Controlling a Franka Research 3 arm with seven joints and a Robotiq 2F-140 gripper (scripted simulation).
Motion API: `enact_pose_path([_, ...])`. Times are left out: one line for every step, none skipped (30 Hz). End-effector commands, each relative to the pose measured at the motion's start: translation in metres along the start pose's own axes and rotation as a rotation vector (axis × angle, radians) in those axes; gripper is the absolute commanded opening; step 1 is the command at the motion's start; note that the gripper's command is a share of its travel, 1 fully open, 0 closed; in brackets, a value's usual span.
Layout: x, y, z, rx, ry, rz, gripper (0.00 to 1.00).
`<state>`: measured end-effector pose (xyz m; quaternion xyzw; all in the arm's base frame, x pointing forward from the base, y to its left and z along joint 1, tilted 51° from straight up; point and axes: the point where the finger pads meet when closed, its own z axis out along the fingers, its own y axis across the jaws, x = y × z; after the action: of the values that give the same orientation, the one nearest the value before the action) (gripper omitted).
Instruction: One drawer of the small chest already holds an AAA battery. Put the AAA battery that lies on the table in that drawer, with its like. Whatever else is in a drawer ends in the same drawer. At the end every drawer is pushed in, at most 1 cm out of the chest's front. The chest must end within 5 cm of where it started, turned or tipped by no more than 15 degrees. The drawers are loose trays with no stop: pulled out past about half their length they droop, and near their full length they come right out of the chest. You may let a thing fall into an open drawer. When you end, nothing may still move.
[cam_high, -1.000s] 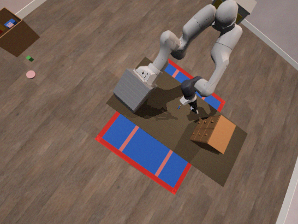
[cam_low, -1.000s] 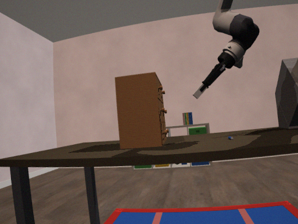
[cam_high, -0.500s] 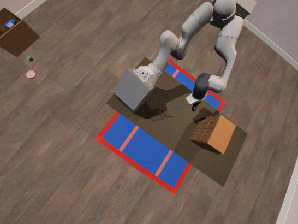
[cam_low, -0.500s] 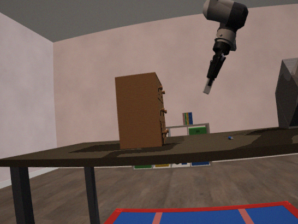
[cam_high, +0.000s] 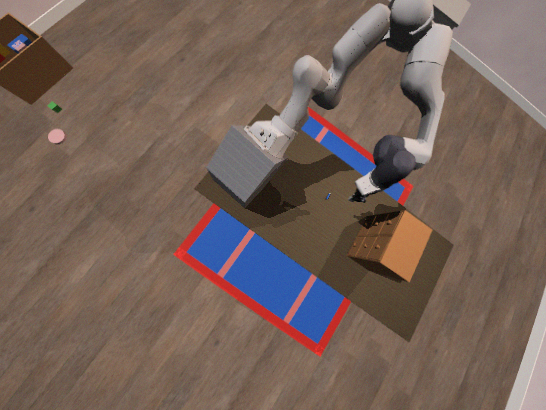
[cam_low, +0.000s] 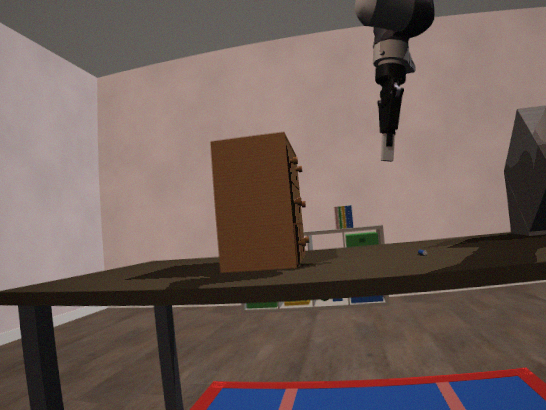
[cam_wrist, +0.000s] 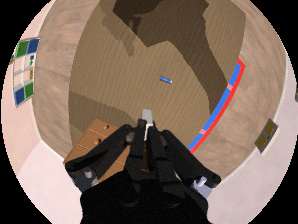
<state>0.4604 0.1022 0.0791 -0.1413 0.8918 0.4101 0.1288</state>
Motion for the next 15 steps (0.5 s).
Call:
enact_pose_path([0.0101, 0.0091, -0.0004, -0.051, 0.128, 0.18, 0.0])
enact_pose_path([0.0106, 0.0092, -0.0012, -0.052, 0.136, 0.18, 0.0])
enact_pose_path([0.0106, 0.0092, -0.0012, -0.052, 0.136, 0.18, 0.0])
enact_pose_path([0.0106, 0.0092, -0.0012, -0.052, 0.136, 0.18, 0.0])
enact_pose_path([0.0111, 0.0092, -0.0018, -0.052, 0.143, 0.18, 0.0])
enact_pose_path([0.0115, 0.0092, -0.0023, -0.052, 0.148, 0.179, 0.0])
enact_pose_path([0.0118, 0.0092, -0.0027, -0.053, 0.152, 0.179, 0.0])
enact_pose_path([0.012, 0.0092, -0.0031, -0.053, 0.156, 0.179, 0.0])
enact_pose_path([0.0122, 0.0092, -0.0033, -0.053, 0.158, 0.179, 0.0])
enact_pose_path([0.0123, 0.0092, -0.0034, -0.053, 0.159, 0.179, 0.0])
enact_pose_path([0.0124, 0.0092, -0.0035, -0.053, 0.16, 0.179, 0.0])
enact_pose_path([0.0124, 0.0092, -0.0035, -0.053, 0.16, 0.179, 0.0])
enact_pose_path([0.0124, 0.0092, -0.0035, -0.053, 0.16, 0.179, 0.0])
enact_pose_path([0.0124, 0.0092, -0.0035, -0.053, 0.16, 0.179, 0.0])
enact_pose_path([0.0124, 0.0092, -0.0035, -0.053, 0.16, 0.179, 0.0])
